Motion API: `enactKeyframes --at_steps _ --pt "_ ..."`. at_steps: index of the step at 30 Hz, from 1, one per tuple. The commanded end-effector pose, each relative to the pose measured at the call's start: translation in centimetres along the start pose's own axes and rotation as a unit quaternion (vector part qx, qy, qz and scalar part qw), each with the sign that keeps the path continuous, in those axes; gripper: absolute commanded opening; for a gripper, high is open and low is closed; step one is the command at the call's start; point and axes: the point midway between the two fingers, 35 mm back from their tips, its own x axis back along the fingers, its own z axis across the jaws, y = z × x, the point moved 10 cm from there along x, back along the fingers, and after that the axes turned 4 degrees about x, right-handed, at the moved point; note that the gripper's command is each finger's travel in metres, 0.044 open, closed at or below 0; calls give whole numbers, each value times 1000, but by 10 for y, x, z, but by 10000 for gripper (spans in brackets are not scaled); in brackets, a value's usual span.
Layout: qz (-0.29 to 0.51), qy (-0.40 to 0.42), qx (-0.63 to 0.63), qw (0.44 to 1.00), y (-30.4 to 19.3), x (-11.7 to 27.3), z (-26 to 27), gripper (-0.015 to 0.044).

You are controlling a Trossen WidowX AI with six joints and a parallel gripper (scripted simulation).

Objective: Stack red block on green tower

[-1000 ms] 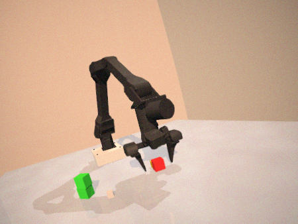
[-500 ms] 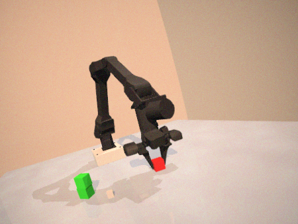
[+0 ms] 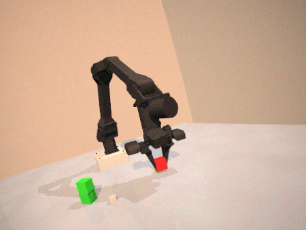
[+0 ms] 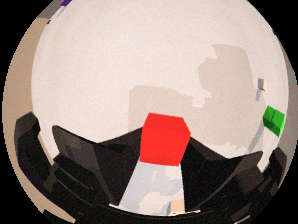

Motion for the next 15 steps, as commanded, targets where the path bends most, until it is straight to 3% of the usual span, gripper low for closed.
enactKeyframes --at_steps 1,15 --pt "-14 3 2 1000 1 26 0 0" --pt "-14 4 2 1000 0 86 0 0"
